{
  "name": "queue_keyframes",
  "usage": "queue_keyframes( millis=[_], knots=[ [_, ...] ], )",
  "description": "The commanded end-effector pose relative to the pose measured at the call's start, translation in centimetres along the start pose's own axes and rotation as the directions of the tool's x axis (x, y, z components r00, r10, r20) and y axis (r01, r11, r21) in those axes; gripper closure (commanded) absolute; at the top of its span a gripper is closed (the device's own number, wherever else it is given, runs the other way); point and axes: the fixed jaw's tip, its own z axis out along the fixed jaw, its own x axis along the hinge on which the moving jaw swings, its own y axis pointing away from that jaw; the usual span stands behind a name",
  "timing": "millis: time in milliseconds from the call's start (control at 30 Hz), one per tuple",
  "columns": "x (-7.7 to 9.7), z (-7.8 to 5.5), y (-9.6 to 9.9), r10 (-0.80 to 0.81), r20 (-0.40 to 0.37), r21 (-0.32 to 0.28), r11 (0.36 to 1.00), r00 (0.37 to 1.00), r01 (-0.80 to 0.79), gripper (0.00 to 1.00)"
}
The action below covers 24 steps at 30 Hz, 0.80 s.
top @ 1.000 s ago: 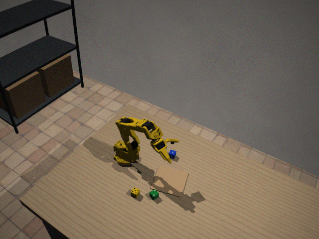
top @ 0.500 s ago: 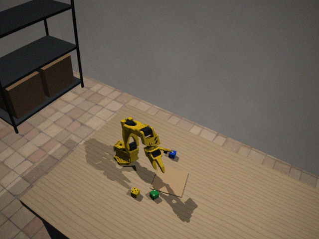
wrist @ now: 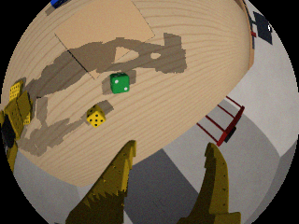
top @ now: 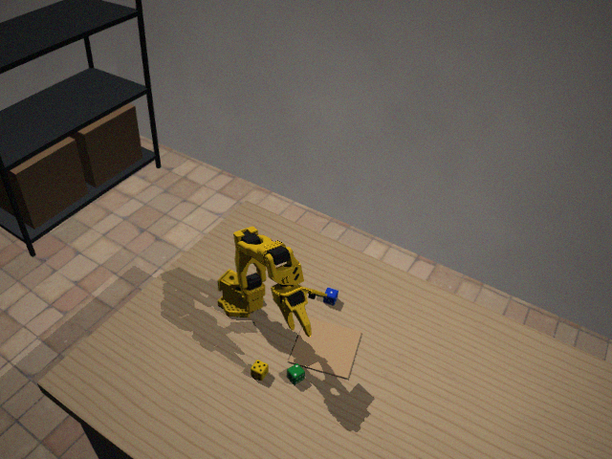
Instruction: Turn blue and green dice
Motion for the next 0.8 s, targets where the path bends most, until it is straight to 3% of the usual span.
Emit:
queue_keyframes(
  millis=[0, 133, 267, 500, 567, 767],
  knots=[
    [0.2, -0.6, -0.4, 0.001, -0.006, 0.032, 0.999, 1.0, -0.001, 0.65],
    [0.2, -0.4, -0.4, 0.001, -0.005, 0.023, 1.0, 1.0, -0.001, 0.65],
    [0.2, 0.5, -0.1, 0.001, 0.001, -0.028, 1.0, 1.0, -0.001, 0.65],
    [0.0, 3.8, 1.4, 0.004, 0.024, -0.214, 0.977, 1.0, 0.002, 0.65],
    [0.0, 3.8, 1.4, 0.004, 0.024, -0.214, 0.977, 1.0, 0.002, 0.65],
    [-0.2, 6.5, 3.2, 0.01, 0.044, -0.374, 0.928, 0.999, 0.007, 0.65]
  ],
)
